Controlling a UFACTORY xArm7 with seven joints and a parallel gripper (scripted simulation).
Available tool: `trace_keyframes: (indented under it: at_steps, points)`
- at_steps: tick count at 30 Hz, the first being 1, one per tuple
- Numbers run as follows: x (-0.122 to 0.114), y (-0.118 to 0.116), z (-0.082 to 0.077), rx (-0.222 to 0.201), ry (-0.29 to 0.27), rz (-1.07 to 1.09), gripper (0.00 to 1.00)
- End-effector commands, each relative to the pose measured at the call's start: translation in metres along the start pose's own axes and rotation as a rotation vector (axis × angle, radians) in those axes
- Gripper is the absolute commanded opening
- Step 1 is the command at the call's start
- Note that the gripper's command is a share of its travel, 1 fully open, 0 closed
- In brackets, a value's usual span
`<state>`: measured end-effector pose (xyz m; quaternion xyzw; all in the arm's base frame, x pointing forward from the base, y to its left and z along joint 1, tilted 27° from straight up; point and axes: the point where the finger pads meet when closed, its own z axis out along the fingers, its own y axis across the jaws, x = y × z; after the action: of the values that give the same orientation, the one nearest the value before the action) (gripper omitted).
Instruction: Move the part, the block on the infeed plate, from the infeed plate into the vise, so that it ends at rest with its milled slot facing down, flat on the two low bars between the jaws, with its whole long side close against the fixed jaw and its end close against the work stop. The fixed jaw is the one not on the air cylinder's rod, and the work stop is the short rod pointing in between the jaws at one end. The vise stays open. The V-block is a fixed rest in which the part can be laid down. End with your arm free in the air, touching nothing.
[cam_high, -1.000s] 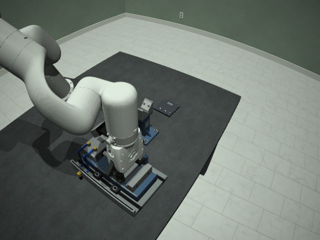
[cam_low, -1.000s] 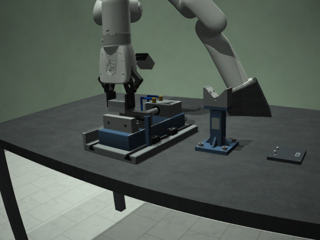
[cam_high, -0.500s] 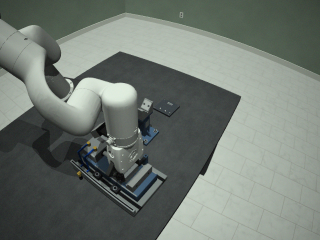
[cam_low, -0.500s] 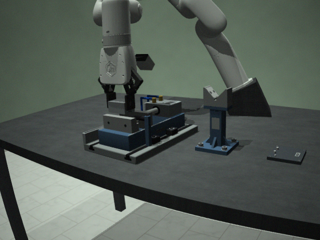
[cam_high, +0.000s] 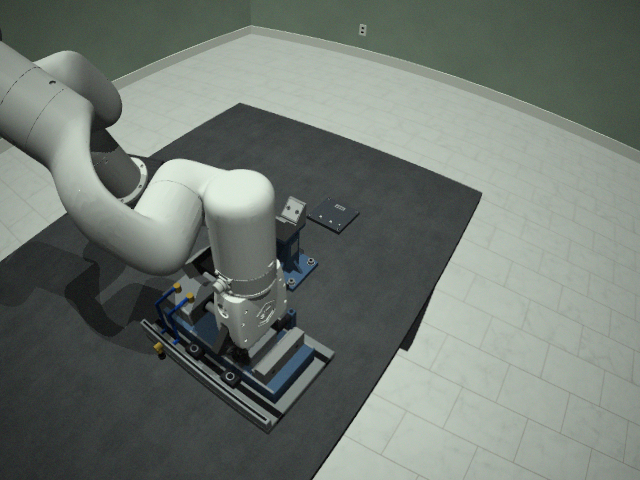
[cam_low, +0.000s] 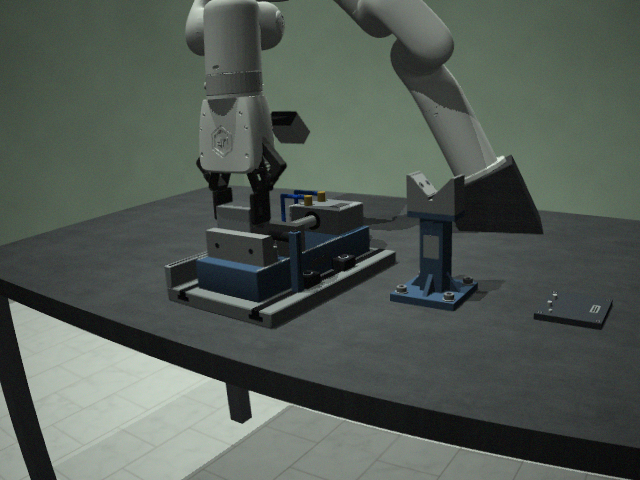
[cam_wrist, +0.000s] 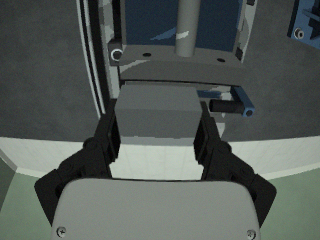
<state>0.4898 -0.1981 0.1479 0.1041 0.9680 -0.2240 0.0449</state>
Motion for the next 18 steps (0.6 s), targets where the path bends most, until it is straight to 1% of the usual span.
trace_keyframes:
  at_steps: [1,18]
  points:
    - [-0.0016,0.0004,-0.0006,0.000,-0.005,-0.001,0.00]
    - [-0.0017,0.0004,0.0052,0.000,-0.005,-0.001,0.00]
